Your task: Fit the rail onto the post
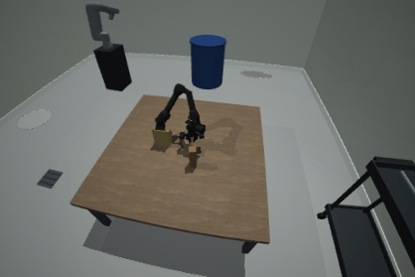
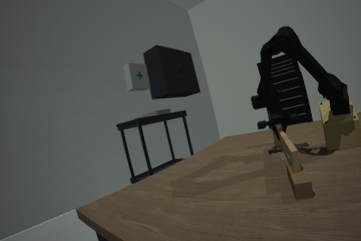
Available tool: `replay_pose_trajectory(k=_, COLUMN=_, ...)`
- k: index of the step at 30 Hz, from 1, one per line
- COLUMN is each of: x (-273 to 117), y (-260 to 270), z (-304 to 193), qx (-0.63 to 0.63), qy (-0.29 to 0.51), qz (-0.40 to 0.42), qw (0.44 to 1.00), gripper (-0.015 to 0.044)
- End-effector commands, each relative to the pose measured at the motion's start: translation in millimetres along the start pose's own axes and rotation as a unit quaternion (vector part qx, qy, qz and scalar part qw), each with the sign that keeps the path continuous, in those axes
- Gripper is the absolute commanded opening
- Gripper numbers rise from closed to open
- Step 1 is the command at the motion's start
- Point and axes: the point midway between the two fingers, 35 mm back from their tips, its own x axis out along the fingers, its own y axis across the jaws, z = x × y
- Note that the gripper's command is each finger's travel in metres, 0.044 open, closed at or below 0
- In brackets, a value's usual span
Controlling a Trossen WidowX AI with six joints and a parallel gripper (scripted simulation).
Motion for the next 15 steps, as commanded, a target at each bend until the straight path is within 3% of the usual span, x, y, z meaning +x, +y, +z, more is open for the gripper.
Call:
replay_pose_trajectory(k=1, x=-2.7, y=-1.5, z=-3.2, qx=0.0, qy=0.002, qz=-0.004, qw=1.0, gripper=0.0)
replay_pose_trajectory(k=15, x=-2.8, y=-1.4, z=-7.5, qx=0.0, qy=0.002, qz=-0.004, qw=1.0, gripper=0.0)
